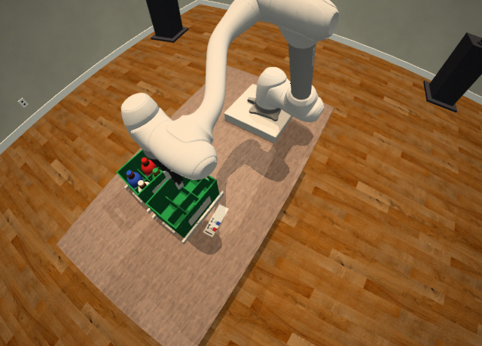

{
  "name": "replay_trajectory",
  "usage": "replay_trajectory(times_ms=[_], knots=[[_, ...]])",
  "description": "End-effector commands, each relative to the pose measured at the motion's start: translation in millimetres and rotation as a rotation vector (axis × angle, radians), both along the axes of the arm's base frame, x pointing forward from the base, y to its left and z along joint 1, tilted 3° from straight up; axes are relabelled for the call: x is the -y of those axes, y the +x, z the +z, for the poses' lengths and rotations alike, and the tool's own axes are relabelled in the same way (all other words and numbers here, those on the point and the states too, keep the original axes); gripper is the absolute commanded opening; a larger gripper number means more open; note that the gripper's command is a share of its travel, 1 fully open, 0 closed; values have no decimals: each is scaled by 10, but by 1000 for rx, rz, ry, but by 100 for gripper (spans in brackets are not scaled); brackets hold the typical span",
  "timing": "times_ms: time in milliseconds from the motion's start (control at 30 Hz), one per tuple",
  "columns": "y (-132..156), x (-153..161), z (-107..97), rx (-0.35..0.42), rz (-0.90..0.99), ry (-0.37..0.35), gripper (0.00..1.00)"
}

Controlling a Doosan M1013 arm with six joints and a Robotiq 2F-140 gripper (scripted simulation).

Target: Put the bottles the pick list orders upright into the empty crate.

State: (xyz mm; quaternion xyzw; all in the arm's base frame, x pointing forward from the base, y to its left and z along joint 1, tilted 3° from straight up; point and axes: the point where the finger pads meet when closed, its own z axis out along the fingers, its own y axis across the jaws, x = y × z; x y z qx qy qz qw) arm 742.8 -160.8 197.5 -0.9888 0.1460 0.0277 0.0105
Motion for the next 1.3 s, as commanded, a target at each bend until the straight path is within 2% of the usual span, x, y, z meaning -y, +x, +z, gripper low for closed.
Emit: replay_trajectory(times_ms=[0, 100, 600, 667, 1167, 1267], knots=[[-34, 164, 44, 0, 0, 0, 38], [-45, 211, 56, 0, 0, 0, 38], [-198, 922, 240, 0, 0, 0, 38], [-198, 922, 240, 0, 0, 0, 38], [-352, 1632, 424, 0, 0, 0, 38], [-363, 1680, 436, 0, 0, 0, 38]])
